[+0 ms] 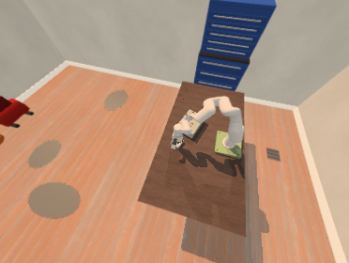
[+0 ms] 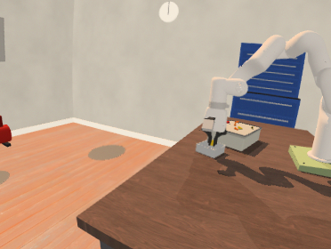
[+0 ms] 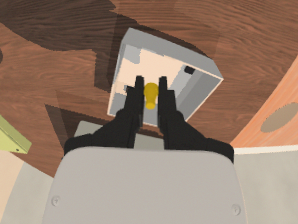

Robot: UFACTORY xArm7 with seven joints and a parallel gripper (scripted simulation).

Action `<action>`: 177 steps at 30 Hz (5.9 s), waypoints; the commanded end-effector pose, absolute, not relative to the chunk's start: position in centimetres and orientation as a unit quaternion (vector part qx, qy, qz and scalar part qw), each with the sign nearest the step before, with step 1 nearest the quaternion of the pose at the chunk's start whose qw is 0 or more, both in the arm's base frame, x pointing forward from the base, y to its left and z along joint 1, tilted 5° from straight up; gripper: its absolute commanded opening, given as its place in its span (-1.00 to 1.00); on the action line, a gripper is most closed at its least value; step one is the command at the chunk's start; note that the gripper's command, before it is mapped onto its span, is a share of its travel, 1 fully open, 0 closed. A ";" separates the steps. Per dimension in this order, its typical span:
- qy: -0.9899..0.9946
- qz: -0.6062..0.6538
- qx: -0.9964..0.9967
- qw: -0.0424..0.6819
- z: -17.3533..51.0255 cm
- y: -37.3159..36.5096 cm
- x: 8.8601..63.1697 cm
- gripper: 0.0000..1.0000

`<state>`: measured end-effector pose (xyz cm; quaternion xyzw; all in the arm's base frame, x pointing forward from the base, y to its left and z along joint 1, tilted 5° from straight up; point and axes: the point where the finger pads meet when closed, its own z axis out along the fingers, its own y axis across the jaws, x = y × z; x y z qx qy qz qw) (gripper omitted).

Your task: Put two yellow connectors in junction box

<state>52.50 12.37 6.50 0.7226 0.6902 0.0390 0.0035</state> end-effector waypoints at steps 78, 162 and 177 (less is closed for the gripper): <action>0.689 0.042 0.723 0.008 14.2 12.0 52.6 -0.42; 0.635 0.042 0.772 0.005 9.4 -19.8 33.0 -0.42; 0.635 0.042 0.772 0.005 9.4 -19.9 33.1 -0.42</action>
